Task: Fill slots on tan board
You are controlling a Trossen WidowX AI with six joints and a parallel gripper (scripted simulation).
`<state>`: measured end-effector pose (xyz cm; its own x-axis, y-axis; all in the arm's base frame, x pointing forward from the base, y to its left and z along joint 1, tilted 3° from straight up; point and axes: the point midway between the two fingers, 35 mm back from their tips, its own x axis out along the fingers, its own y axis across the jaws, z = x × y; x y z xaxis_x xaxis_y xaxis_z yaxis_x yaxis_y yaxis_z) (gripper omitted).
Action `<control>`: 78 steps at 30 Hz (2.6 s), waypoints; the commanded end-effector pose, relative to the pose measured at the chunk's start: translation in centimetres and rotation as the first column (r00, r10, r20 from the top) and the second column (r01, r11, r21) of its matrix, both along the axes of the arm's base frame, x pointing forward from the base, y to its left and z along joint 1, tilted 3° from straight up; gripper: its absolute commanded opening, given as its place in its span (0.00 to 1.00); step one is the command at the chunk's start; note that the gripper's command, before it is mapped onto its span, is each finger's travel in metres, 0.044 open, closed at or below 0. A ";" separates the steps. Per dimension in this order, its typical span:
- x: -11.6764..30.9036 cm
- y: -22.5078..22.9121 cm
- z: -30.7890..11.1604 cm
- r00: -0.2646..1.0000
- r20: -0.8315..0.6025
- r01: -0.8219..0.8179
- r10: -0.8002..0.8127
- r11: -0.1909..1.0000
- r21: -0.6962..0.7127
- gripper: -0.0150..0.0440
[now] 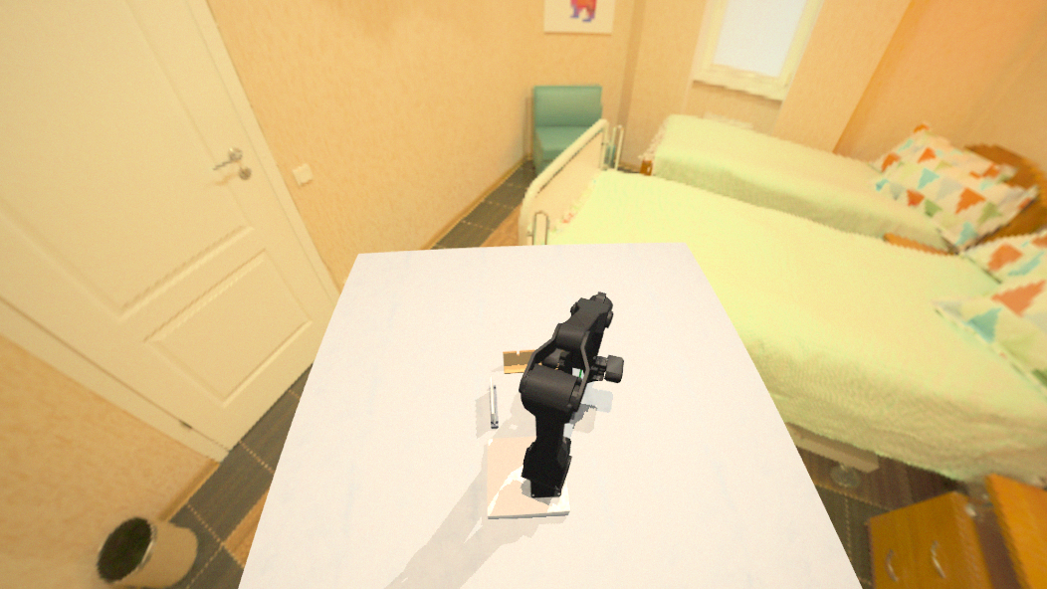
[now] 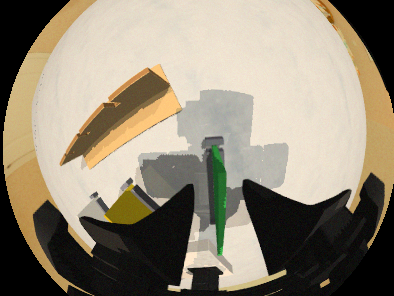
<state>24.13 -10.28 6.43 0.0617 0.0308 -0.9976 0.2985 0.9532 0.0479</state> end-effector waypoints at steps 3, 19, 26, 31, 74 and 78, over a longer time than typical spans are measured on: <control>-0.2 0.1 -1.1 1.000 -0.012 0.002 -0.002 1.000 0.001 0.57; -0.1 0.1 -2.7 1.000 -0.012 0.002 -0.002 1.000 0.001 0.39; -0.1 0.1 -2.7 1.000 -0.012 0.002 -0.002 1.000 0.001 0.25; -0.2 0.1 -2.6 1.000 -0.012 0.002 -0.002 1.000 0.001 0.25; -0.6 -0.2 6.4 1.000 -0.012 0.002 -0.002 1.000 0.001 0.25; -0.6 -0.2 7.3 1.000 -0.012 0.002 -0.002 1.000 0.001 0.25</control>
